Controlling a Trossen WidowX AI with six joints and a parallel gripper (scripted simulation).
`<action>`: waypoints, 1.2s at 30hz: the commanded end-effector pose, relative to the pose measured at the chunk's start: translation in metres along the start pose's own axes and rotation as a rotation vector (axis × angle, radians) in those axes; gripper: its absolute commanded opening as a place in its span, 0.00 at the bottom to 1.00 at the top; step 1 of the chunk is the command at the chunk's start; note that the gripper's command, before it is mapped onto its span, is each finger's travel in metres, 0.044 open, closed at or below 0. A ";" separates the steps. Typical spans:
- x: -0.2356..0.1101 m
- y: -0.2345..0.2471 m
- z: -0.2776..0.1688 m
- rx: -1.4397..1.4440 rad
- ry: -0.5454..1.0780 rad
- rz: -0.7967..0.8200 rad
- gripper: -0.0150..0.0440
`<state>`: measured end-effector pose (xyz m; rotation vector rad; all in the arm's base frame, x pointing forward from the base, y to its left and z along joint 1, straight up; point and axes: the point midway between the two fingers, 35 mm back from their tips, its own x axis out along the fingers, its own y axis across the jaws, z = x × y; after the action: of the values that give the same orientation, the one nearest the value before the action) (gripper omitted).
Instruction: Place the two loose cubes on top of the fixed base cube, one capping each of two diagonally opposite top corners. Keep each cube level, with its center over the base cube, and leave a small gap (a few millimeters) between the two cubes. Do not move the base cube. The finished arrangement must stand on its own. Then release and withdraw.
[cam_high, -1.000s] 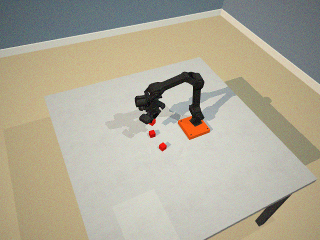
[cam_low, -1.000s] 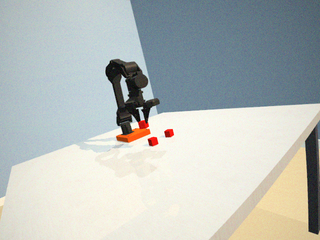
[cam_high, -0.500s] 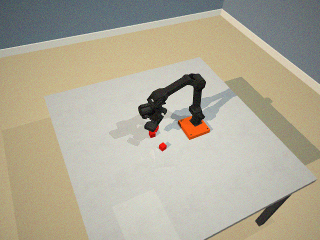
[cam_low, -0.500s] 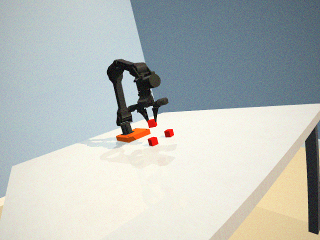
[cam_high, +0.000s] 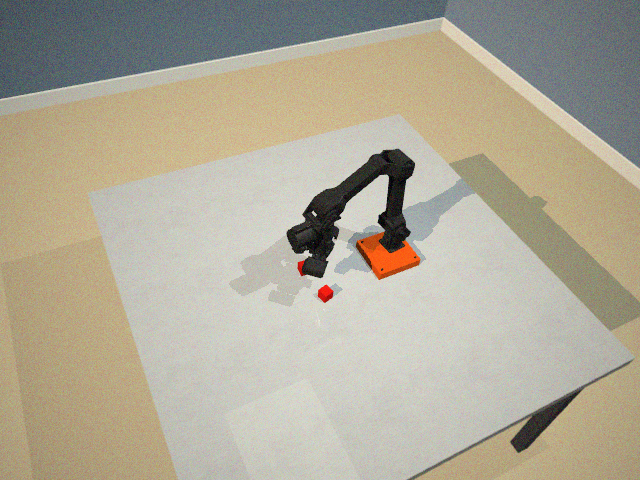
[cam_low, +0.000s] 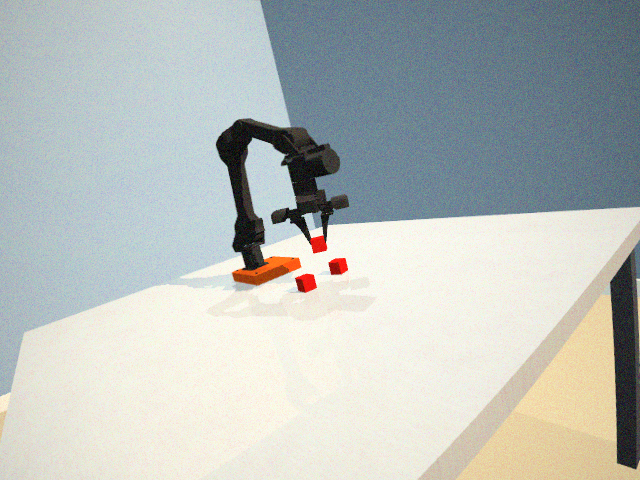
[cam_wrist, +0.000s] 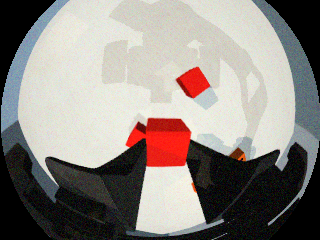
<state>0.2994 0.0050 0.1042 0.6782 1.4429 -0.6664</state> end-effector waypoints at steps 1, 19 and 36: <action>0.002 0.005 -0.010 -0.046 -0.005 0.000 0.43; 0.011 0.027 -0.053 -0.221 -0.001 0.001 0.43; 0.031 0.027 -0.053 -0.221 -0.001 0.001 0.43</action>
<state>0.2878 0.0634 0.0814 0.5169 1.4785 -0.4930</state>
